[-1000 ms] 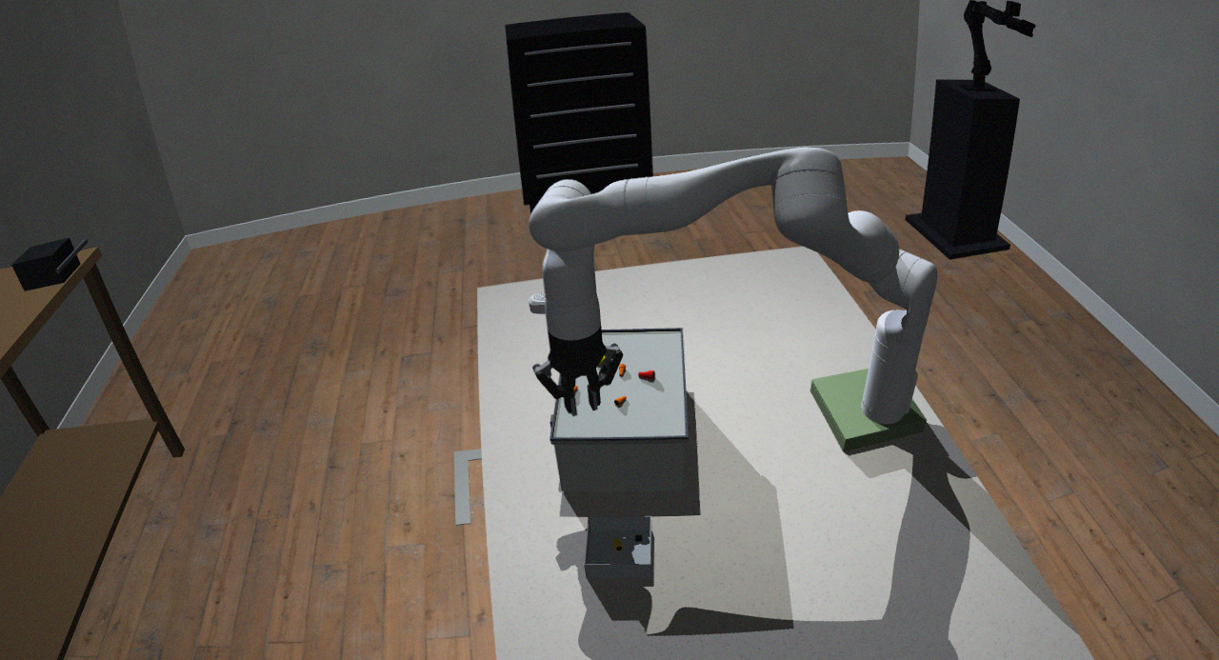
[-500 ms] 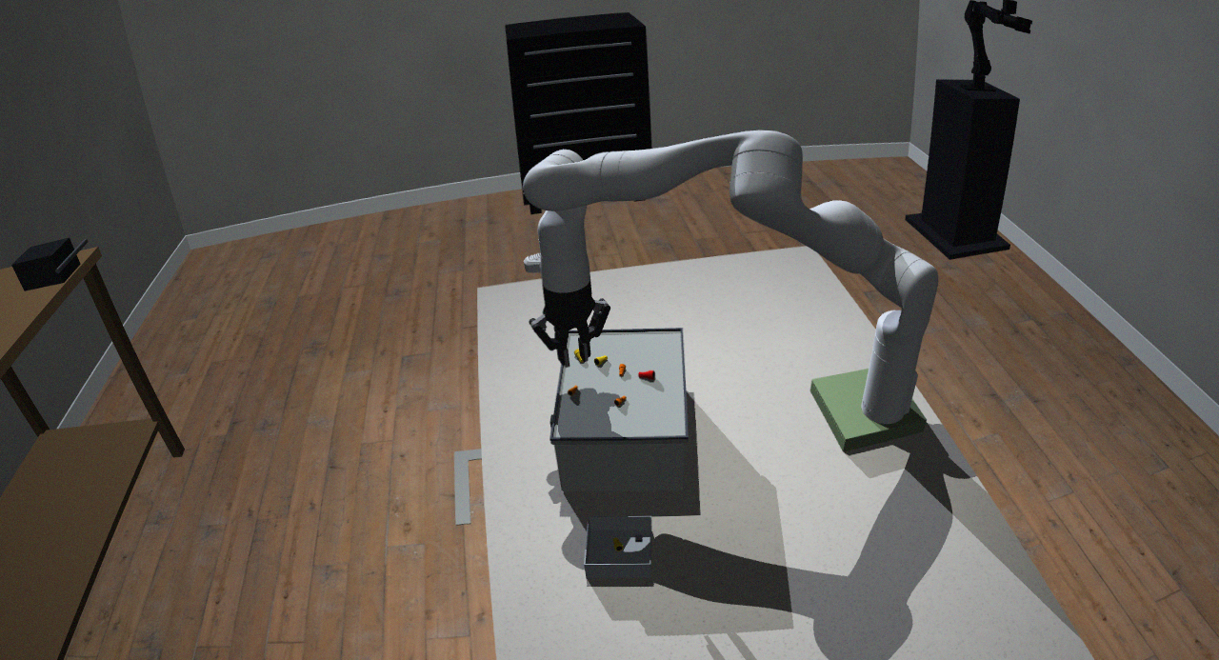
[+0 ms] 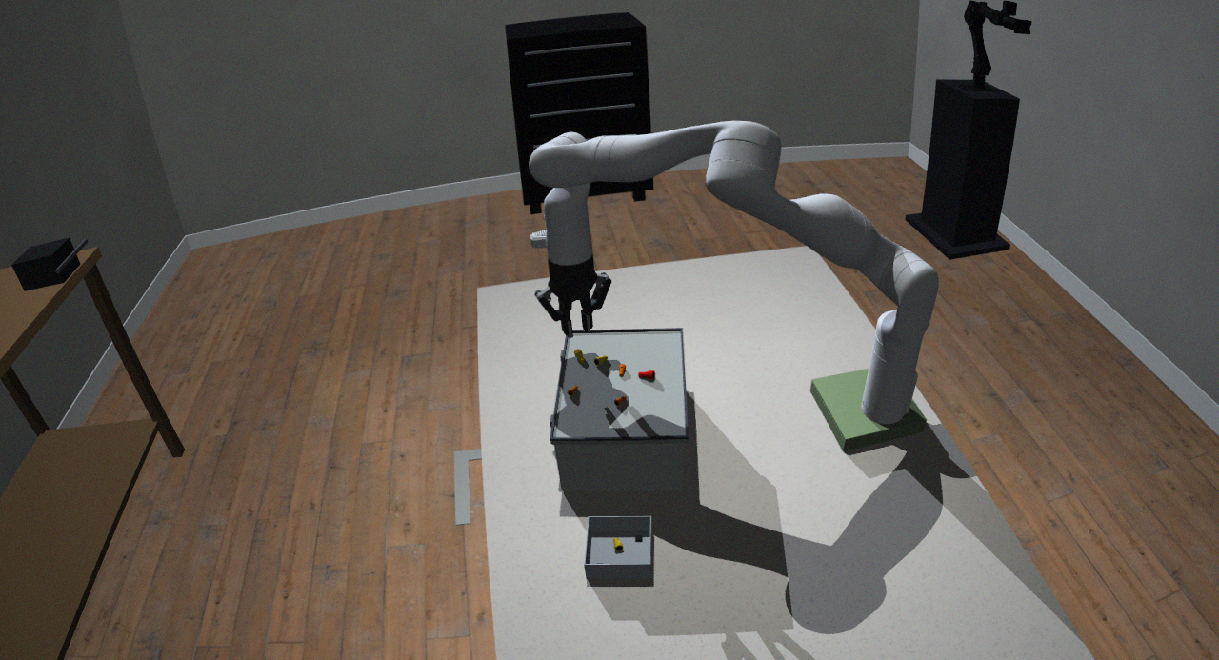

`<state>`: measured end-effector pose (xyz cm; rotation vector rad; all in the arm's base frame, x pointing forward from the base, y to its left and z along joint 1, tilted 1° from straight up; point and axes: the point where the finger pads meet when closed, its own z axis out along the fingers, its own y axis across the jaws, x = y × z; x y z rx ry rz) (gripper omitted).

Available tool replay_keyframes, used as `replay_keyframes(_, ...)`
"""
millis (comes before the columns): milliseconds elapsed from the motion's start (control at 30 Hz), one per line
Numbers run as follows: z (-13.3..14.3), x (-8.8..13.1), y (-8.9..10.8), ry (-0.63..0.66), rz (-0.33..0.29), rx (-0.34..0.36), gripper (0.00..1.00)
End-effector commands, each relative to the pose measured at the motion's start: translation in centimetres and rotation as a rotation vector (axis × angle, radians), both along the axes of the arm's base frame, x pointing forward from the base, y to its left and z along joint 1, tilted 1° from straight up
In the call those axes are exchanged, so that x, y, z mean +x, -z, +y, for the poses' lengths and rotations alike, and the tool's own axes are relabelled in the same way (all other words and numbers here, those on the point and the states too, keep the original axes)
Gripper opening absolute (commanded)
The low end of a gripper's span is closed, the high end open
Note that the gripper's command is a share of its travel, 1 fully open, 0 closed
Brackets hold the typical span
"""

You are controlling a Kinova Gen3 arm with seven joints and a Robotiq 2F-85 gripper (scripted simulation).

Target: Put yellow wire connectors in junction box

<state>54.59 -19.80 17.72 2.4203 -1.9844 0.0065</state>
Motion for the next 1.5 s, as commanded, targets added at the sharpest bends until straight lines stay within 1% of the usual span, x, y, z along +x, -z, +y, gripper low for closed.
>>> replay_keyframes(0, -0.2, 0.0, -0.1, 0.003, -0.001, -0.001, 0.36)
replay_keyframes(100, -0.2, 0.0, 0.2, 0.003, -0.001, -0.001, 0.36)
replay_keyframes(233, -0.3, 0.0, 3.1, 0.004, -0.001, -0.001, 0.36)
replay_keyframes(300, -0.3, 0.0, 3.9, 0.004, -0.001, -0.001, 0.36)
replay_keyframes(1467, -0.3, 0.0, 3.9, 0.004, -0.001, -0.001, 0.36)
